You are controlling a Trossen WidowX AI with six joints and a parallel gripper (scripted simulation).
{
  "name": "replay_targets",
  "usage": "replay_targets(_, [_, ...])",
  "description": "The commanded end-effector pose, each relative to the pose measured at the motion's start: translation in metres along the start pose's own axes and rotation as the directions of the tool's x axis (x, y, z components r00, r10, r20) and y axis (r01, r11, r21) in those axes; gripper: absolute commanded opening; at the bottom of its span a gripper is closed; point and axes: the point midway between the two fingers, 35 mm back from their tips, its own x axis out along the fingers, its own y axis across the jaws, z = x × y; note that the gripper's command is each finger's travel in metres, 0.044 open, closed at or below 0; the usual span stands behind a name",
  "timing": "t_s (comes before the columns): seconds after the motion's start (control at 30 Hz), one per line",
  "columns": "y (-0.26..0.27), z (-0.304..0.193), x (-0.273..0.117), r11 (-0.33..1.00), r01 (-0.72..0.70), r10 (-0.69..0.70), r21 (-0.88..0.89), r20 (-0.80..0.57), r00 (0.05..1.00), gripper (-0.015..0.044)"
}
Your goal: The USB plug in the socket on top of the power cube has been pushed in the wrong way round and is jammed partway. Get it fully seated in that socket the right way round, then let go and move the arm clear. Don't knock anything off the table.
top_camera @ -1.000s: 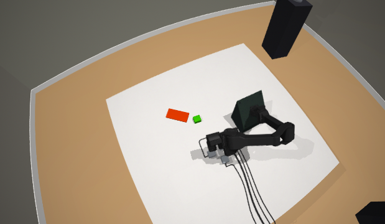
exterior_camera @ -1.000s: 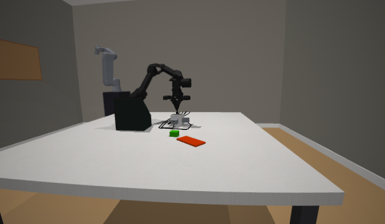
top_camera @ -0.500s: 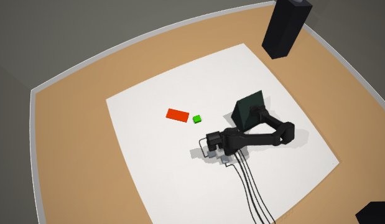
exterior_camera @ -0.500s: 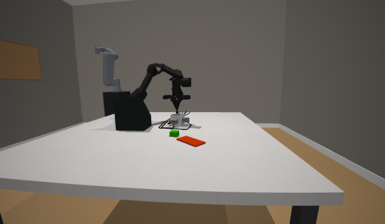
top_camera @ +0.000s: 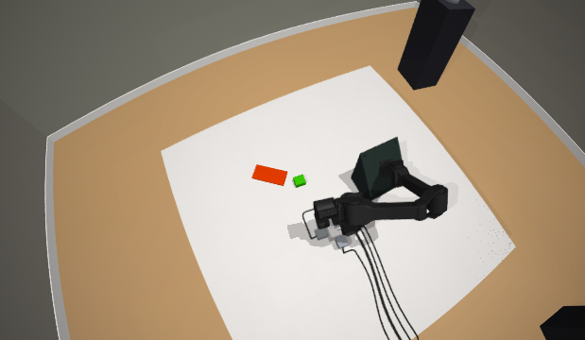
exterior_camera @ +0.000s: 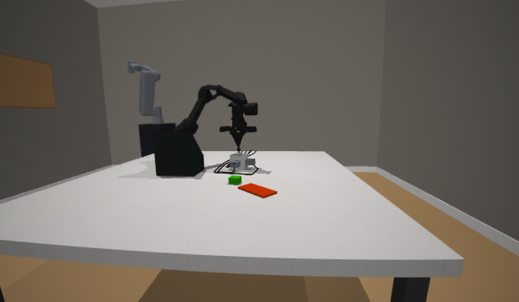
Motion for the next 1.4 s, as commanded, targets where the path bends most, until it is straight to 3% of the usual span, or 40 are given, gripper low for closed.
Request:
replay_targets(0.0, [-0.001, 0.000, -0.003, 1.000, 0.004, -0.004, -0.009, -0.005, 1.000, 0.0000])
replay_targets(0.77, [0.000, 0.000, -0.015, 1.000, 0.002, -0.002, 0.010, -0.003, 1.000, 0.0000])
replay_targets(1.37, [0.000, 0.000, -0.014, 0.897, 0.000, -0.001, 0.442, 0.000, 1.000, 0.0000])
